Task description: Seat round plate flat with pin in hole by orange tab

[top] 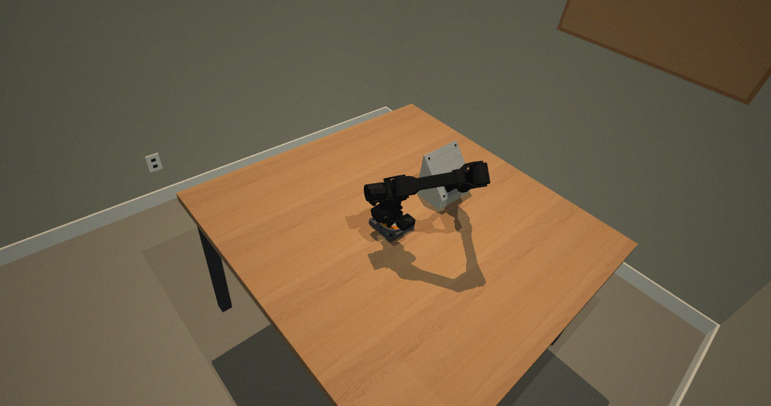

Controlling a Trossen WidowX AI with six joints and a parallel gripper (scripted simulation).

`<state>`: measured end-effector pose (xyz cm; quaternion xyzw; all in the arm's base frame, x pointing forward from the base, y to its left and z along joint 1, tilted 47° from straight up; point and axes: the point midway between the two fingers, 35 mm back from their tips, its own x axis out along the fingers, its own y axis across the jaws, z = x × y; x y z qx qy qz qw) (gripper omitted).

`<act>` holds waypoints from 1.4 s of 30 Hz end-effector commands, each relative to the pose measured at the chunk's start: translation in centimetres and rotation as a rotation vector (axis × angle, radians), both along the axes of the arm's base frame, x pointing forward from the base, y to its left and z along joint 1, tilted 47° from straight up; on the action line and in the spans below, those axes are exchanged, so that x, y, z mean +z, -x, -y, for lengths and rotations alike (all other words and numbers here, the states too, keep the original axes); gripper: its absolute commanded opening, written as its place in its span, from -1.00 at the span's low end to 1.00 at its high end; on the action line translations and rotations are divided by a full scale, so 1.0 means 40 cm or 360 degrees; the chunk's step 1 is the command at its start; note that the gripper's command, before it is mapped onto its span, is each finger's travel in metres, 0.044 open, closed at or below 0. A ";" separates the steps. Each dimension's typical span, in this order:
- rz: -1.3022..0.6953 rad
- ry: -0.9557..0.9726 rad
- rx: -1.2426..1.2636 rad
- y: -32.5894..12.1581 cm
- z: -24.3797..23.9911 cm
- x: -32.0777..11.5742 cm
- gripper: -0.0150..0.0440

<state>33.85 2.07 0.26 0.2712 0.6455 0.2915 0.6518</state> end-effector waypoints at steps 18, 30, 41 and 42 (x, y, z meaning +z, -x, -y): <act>0.0001 0.0007 0.0005 -0.015 0.026 -0.030 -0.49; 0.0000 0.0010 0.0005 -0.015 0.098 0.037 -0.49; -0.0002 0.0006 -0.0006 -0.016 0.093 0.032 -0.49; -0.0002 0.0006 -0.0006 -0.016 0.093 0.032 -0.49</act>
